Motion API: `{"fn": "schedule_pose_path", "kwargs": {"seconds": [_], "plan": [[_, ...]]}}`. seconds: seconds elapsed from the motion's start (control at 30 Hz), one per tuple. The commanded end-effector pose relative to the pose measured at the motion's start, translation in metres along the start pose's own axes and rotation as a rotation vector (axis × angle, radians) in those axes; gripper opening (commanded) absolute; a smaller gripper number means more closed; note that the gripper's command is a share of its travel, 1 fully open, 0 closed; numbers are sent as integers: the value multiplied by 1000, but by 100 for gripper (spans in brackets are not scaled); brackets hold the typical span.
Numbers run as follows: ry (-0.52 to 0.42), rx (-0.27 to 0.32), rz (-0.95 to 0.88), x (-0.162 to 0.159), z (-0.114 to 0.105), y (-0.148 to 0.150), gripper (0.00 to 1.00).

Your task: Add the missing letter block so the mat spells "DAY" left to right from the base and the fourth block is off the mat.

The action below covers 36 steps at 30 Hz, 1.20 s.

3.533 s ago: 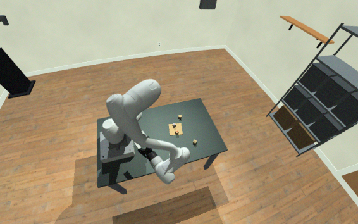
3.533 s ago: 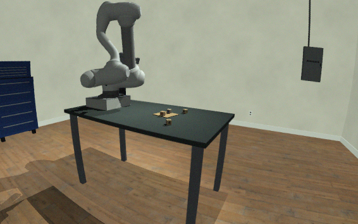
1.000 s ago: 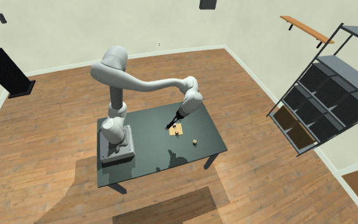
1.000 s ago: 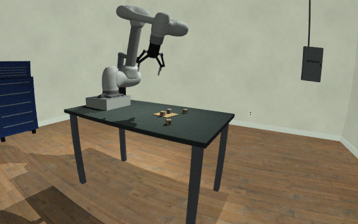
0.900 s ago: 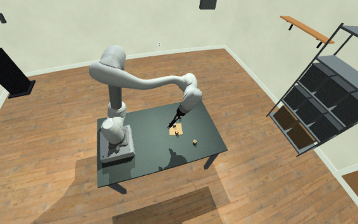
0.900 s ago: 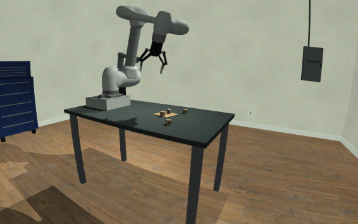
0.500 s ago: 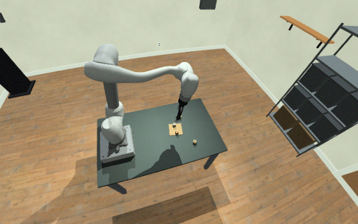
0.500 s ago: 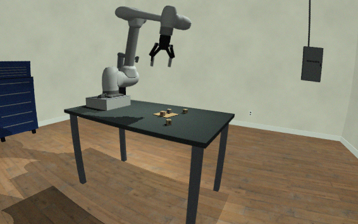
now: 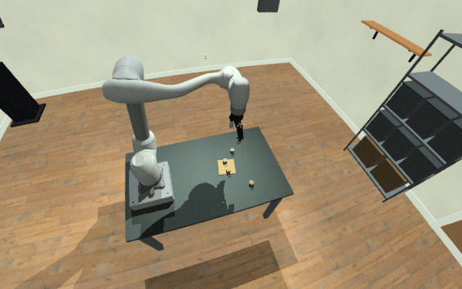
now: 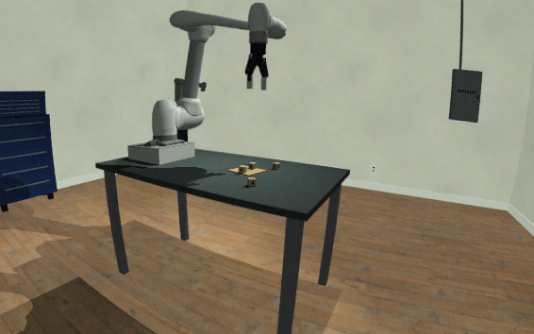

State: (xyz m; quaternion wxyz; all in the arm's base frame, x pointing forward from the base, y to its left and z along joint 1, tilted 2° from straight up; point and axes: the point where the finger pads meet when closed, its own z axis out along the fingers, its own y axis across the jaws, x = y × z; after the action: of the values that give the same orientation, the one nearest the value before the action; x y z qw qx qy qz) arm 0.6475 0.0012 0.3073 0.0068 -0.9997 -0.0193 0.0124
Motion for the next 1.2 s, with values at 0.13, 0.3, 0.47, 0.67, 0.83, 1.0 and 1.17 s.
{"fn": "schedule_pose_path", "kwargs": {"seconds": [0.13,0.3,0.47,0.67,0.83,1.0,1.17], "plan": [[-8,27,-288,21,30,-17,100],[-16,43,-400,26,46,-23,100],[-28,78,-627,37,78,-35,100],[-32,116,-848,45,110,-48,100],[-31,144,-997,50,132,-57,100],[-24,180,-1187,55,161,-68,100],[-12,217,-1372,59,189,-79,100]]}}
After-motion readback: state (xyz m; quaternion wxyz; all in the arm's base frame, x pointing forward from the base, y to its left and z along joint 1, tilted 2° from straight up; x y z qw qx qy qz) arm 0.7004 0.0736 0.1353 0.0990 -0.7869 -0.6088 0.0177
